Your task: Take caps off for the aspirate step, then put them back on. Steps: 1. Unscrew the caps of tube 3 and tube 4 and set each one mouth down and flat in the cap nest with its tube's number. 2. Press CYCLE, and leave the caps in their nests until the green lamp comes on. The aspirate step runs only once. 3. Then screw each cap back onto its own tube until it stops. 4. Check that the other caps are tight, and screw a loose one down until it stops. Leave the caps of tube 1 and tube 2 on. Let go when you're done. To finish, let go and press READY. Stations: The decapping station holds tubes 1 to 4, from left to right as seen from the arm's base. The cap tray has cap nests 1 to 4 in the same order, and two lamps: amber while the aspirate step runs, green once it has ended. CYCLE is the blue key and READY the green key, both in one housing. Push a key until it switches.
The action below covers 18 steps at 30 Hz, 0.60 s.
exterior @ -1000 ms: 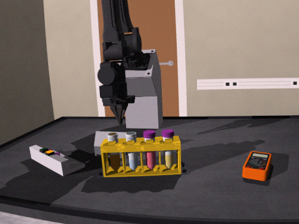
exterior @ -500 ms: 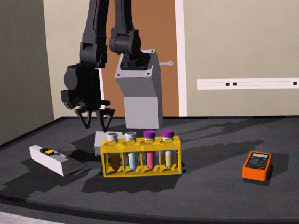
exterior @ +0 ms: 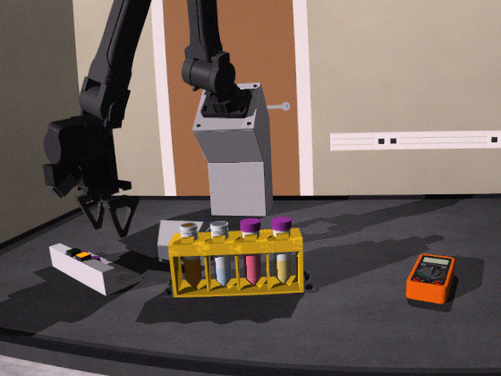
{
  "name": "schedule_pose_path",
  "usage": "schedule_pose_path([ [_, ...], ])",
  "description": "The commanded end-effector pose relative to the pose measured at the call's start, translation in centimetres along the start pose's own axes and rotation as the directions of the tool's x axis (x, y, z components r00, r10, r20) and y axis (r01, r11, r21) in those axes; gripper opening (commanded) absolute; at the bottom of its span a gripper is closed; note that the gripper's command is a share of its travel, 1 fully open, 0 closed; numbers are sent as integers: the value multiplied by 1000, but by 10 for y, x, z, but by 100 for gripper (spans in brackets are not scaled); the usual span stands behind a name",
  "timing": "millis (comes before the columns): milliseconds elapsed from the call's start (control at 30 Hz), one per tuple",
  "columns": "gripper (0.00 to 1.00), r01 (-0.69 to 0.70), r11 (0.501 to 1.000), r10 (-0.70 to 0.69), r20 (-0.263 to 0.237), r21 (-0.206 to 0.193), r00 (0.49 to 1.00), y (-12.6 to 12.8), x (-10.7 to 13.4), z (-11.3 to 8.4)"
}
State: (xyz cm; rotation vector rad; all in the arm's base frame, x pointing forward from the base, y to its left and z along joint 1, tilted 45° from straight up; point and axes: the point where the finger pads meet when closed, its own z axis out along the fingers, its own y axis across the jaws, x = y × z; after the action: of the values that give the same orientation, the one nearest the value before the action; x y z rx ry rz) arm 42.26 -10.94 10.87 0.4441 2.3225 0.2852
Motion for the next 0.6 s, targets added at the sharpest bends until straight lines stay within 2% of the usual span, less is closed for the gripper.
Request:
schedule_pose_path([
  [0, 100, 19, 1000, -19, 2, 18, 1000, -19, -32, 2],
  [233, 100, 20, 1000, -20, 6, 19, 1000, -41, -85, 5],
  [333, 100, 20, 1000, -20, 6, 19, 1000, -41, -85, 5],
  [367, 100, 41, 999, -41, 2, 3, 999, -25, -76, 1],
  [400, 100, 43, 999, -43, 5, 2, 999, -24, -77, 0],
  [467, 100, 36, 999, -36, -2, 6, 999, -28, -75, 3],
  [500, 100, 25, 1000, -25, 17, 12, 1000, -33, -84, 3],
  [567, 100, 25, 1000, -25, 17, 12, 1000, -33, -84, 3],
])
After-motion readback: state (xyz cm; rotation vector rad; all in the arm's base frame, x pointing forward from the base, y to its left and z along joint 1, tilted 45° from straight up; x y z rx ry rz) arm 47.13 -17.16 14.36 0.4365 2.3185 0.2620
